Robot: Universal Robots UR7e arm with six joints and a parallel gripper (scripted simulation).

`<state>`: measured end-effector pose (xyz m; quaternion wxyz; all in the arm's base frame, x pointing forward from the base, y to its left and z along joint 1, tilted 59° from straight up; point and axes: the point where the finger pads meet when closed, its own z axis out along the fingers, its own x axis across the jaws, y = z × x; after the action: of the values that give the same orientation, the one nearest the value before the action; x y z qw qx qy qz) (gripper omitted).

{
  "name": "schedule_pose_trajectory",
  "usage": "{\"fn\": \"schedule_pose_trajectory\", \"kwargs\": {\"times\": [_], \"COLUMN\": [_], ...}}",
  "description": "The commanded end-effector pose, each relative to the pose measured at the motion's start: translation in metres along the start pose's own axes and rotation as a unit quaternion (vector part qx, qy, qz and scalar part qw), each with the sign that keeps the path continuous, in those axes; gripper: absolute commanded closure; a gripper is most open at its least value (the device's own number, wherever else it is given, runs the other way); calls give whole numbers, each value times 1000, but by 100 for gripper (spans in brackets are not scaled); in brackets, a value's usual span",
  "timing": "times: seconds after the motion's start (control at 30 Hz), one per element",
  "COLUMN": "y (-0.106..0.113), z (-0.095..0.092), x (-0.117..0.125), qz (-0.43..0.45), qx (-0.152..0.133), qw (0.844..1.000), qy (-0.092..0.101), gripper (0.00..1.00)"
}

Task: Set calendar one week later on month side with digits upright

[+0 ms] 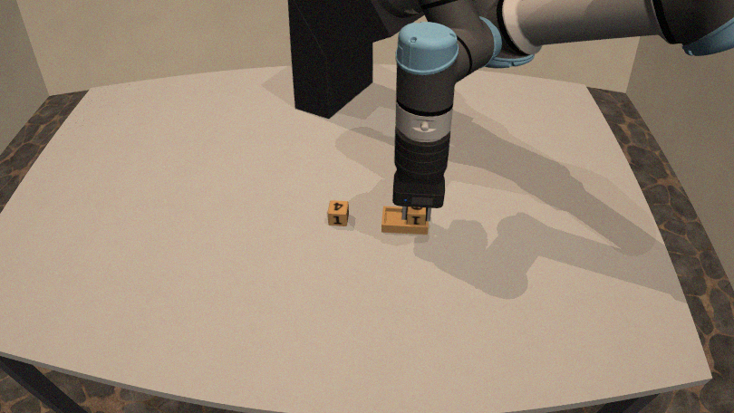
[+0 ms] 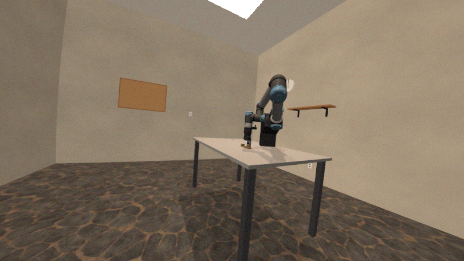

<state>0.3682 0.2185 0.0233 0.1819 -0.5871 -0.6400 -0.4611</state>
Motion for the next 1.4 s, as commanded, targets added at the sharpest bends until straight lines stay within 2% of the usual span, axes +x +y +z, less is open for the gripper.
{"fn": "schedule_pose_trajectory", "kwargs": {"times": [0.0, 1.37], "y": [0, 0], "z": [0, -4], "x": [0, 0], "qz": [1, 0], "qx": [0, -1], "qw": [1000, 1000], "qy": [1, 0], "gripper": [43, 43]}}
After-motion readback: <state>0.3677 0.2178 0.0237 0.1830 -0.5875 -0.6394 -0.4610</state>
